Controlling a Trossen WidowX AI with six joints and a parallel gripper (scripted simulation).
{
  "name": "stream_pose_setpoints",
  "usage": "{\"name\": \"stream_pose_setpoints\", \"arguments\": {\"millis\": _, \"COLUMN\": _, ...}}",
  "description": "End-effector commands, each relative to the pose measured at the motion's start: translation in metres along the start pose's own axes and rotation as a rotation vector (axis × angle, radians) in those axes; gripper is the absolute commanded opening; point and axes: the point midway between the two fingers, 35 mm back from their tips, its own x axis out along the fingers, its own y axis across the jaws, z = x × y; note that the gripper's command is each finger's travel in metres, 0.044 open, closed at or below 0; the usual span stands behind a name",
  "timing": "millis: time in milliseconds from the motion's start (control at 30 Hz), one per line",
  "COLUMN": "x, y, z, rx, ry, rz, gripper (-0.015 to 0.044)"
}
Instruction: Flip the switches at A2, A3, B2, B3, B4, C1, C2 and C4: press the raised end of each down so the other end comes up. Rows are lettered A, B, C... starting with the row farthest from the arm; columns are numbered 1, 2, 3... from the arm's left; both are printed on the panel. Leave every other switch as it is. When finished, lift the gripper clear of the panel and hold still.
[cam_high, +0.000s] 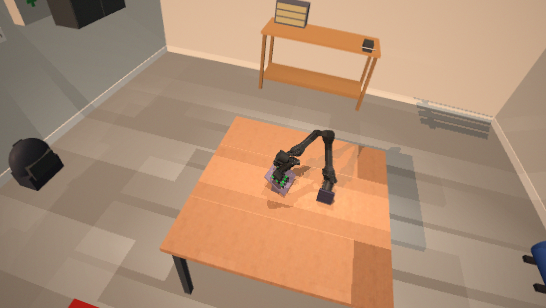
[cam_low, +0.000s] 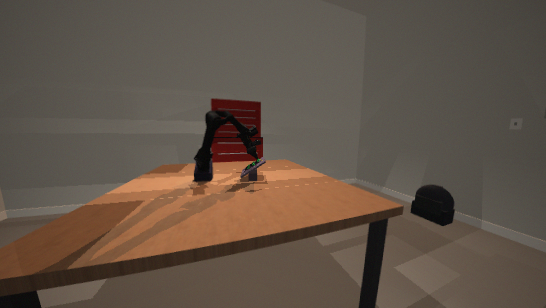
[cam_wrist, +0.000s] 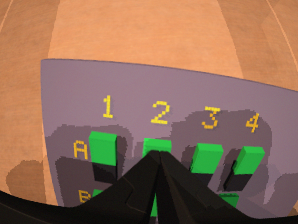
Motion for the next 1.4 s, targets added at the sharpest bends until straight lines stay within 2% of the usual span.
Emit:
{"name": "stream_pose_setpoints", "arguments": {"millis": 0, "x": 0.0005, "y": 0.0009, "z": -0.0006, "rx": -0.004, "ry": 0.002, "rz": 0.004, "gripper": 0.0000}}
{"name": "stream_pose_setpoints", "arguments": {"millis": 1367, "x": 0.0057, "y": 0.0009, "z": -0.0004, "rx": -0.004, "ry": 0.002, "rz": 0.004, "gripper": 0.0000}}
